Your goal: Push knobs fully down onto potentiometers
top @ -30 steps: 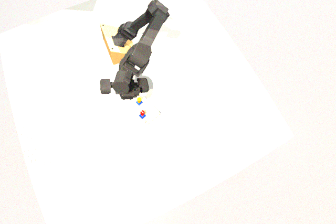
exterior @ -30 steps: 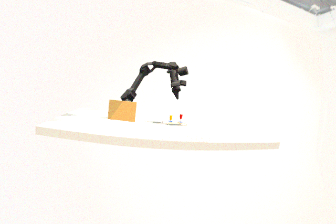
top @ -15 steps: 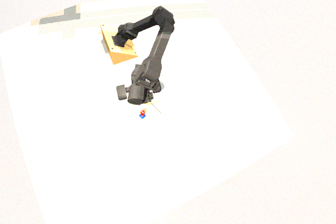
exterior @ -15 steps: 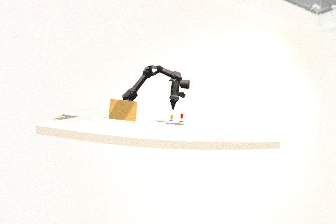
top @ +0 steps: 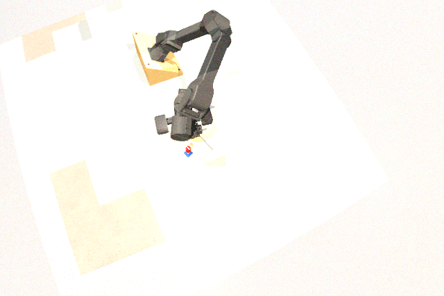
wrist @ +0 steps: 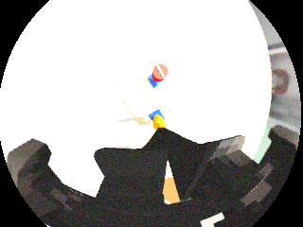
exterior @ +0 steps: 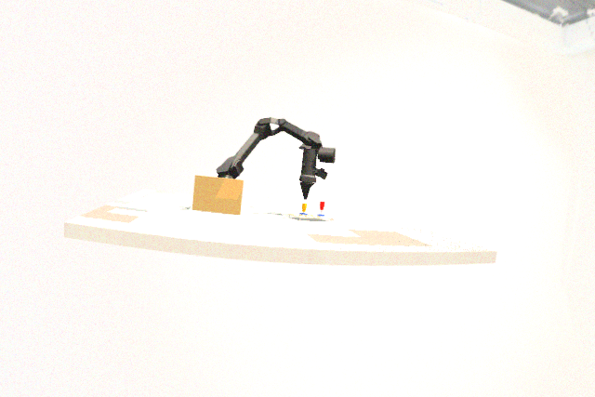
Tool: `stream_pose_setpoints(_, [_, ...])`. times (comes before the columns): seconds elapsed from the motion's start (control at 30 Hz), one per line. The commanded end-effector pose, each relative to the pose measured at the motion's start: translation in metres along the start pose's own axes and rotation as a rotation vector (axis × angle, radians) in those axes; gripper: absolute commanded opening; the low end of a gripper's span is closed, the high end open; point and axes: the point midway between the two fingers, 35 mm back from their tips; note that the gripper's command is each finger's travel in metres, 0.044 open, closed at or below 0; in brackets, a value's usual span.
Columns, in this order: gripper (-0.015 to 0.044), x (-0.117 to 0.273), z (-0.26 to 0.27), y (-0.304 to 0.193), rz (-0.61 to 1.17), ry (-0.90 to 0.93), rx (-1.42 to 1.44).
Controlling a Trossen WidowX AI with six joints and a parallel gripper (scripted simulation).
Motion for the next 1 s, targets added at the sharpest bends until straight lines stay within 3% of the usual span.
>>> stream_pose_setpoints(0.0, [0.0000, -0.0071, 0.0001, -0.0010, 0.001, 0.004, -0.006])
stream_pose_setpoints(0.97, [0.0000, -0.0163, 0.0003, -0.0012, 0.001, 0.005, -0.006])
Point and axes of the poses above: the point midway between the two fingers, 35 mm back from their tips, its own x axis back along the fingers, its own z axis across the jaws, y = z × x, and after that the axes turned 1 degree about x, right-handed
